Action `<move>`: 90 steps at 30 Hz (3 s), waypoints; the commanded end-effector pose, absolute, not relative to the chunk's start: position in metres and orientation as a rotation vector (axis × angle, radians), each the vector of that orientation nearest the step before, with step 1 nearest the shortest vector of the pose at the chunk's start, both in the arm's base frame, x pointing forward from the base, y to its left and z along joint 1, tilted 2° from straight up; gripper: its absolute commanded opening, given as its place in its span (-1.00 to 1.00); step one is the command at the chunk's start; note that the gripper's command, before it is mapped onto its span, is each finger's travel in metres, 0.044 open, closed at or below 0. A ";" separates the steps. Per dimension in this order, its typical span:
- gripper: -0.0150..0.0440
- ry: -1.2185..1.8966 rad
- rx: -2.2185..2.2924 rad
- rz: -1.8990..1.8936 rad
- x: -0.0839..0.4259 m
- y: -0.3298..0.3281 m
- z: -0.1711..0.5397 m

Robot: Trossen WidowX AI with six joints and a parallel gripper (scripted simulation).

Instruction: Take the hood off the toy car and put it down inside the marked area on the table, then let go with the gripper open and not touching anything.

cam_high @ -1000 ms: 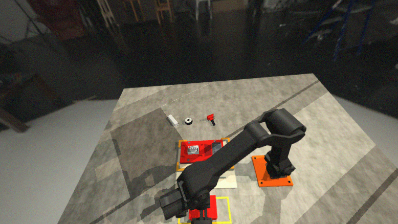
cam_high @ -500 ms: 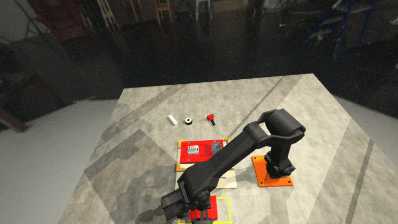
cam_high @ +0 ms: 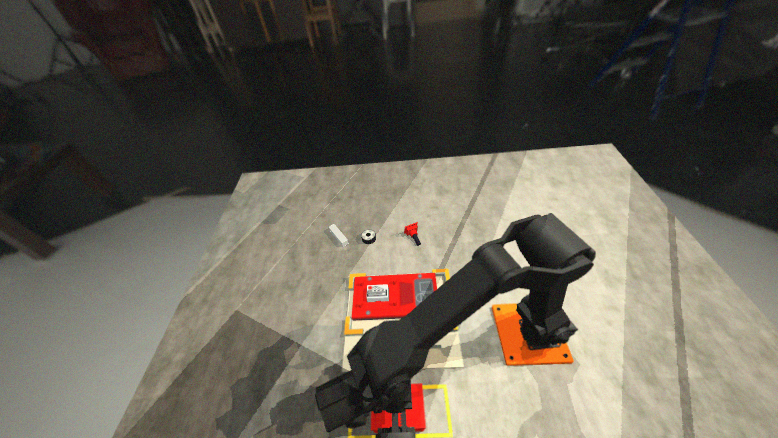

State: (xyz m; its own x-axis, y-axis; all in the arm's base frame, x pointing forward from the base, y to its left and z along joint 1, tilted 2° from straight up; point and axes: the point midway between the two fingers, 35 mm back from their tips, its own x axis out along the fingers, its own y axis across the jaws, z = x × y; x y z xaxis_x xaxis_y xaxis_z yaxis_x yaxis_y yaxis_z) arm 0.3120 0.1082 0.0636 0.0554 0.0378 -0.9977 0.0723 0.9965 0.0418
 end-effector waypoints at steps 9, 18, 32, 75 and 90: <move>-0.49 1.518 0.092 -0.028 0.312 0.109 0.057; -0.49 1.518 0.092 -0.028 0.312 0.109 0.053; 0.49 1.516 0.088 -0.026 0.312 0.109 0.053; 1.00 1.518 0.091 -0.024 0.309 0.106 0.126; 1.00 1.518 0.091 -0.024 0.309 0.106 0.126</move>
